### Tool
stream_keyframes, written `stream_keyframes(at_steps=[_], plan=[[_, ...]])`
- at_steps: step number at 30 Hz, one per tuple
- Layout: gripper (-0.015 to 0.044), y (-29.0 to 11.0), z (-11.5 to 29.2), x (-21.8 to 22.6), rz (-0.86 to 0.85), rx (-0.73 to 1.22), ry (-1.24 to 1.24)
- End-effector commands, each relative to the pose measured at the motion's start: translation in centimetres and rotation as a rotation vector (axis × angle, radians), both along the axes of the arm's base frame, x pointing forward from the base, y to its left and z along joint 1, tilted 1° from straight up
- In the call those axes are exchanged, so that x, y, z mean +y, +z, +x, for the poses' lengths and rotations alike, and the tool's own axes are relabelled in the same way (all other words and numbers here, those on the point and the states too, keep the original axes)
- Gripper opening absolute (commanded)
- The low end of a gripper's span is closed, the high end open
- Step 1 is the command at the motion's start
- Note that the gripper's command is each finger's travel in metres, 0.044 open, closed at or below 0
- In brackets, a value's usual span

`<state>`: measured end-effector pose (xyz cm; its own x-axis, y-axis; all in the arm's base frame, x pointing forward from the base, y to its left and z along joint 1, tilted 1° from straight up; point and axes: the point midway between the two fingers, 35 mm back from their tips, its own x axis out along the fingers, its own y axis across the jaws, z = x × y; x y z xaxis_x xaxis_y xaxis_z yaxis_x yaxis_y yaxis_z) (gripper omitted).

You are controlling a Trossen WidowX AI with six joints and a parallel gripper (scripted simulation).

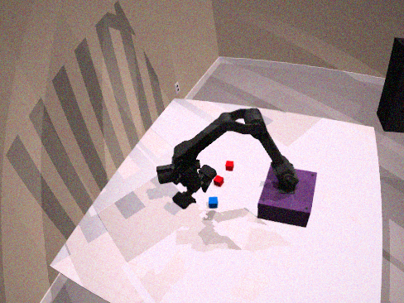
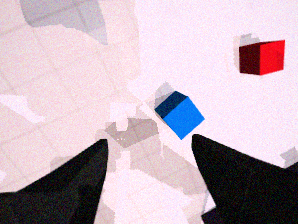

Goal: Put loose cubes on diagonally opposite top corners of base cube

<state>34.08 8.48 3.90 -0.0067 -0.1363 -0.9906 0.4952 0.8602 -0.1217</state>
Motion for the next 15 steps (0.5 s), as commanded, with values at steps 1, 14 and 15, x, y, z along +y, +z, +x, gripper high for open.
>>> stream_keyframes(at_steps=[1, 14, 15], plan=[[0.0265, 0.3, 0.3, -3.4, 0.021, -0.007, -0.132], [0.0265, 1.3, -0.9, -14.9, 0.075, -0.043, -0.563], [0.0265, 1.4, -1.2, -15.7, 0.079, -0.046, -0.596]])
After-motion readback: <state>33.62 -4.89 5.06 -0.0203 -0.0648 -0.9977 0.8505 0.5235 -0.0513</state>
